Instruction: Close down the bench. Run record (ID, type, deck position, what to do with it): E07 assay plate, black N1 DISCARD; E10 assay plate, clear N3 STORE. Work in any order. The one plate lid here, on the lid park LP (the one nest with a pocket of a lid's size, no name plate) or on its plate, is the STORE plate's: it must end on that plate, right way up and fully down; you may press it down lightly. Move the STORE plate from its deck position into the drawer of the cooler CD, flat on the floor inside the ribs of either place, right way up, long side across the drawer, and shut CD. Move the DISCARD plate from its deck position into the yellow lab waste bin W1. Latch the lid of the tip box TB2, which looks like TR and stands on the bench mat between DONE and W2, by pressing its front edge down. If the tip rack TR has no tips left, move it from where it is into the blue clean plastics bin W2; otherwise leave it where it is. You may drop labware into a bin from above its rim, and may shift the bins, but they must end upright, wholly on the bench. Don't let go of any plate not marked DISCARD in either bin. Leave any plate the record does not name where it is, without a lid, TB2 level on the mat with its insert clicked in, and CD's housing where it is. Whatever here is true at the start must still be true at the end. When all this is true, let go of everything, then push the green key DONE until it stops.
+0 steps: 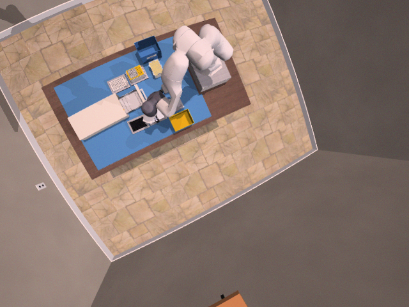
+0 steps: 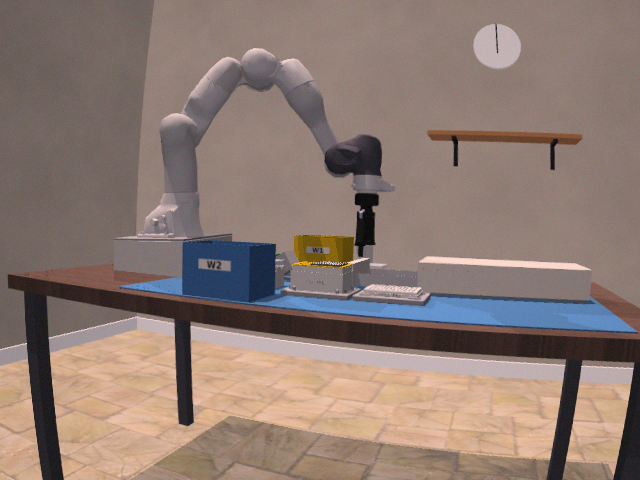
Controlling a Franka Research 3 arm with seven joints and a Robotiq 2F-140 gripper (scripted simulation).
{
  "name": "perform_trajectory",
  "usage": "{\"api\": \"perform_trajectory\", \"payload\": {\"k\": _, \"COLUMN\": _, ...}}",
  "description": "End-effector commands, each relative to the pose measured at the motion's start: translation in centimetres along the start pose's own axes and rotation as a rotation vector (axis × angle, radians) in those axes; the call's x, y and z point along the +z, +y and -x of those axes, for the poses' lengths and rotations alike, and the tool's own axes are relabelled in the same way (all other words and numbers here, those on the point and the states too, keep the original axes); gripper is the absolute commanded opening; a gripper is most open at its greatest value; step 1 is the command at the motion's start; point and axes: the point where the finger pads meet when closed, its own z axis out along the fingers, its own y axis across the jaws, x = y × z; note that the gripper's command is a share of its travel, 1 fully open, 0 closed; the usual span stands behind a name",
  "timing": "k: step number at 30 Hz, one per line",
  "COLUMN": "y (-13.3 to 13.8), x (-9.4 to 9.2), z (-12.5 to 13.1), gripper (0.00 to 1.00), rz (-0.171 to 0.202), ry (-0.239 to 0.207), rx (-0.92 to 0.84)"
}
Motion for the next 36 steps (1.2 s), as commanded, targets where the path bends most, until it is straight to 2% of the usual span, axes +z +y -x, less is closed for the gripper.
{"api": "perform_trajectory", "payload": {"k": 1, "y": 0.02, "x": -0.05, "z": -0.03, "gripper": 0.00, "rz": -0.002, "ry": 0.002, "rx": -0.002}}
{"api": "perform_trajectory", "payload": {"k": 36, "y": 0.07, "x": 0.31, "z": 0.09, "gripper": 0.00, "rz": -0.002, "ry": 0.002, "rx": -0.002}}
